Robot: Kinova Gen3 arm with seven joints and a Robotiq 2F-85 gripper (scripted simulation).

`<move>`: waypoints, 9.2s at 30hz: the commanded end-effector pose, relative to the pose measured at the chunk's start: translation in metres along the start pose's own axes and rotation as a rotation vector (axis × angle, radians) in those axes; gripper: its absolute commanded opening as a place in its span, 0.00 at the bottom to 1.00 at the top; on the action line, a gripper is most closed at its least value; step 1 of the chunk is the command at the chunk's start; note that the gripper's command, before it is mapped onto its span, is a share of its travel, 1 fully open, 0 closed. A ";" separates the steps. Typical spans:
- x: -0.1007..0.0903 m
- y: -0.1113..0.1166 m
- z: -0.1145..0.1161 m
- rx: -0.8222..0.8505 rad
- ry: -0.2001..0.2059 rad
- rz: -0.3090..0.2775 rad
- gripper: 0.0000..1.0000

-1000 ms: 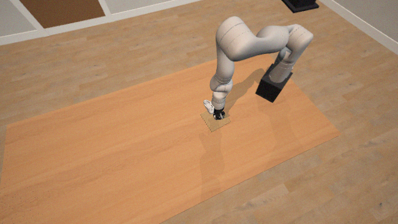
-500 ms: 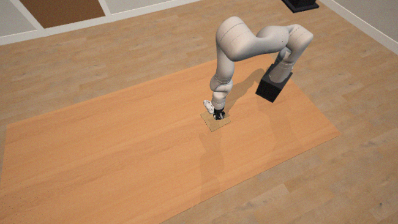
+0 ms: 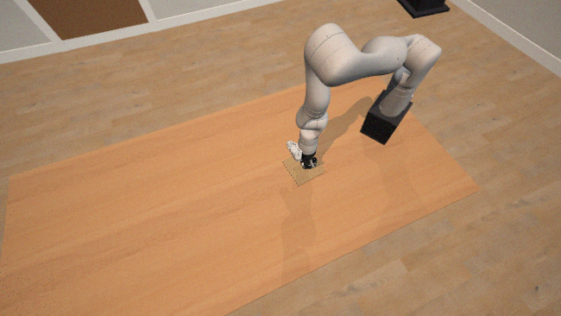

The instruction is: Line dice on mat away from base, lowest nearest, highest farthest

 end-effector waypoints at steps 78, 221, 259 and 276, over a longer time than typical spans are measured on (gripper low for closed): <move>-0.059 0.001 0.000 0.004 -0.001 0.006 0.35; -0.072 -0.109 0.076 2.864 0.010 0.005 1.00; -0.072 -0.111 0.078 2.896 0.005 0.010 0.35; -0.069 -0.110 0.079 2.897 0.007 0.011 0.35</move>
Point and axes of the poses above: the point where the finger pads meet when closed, its own x axis out along the fingers, its own z axis across the jaws, y = z × x, the point moved 3 cm from there along -x, back along the fingers, and after that the axes turned 12 degrees about -x, right-handed, at the moved point
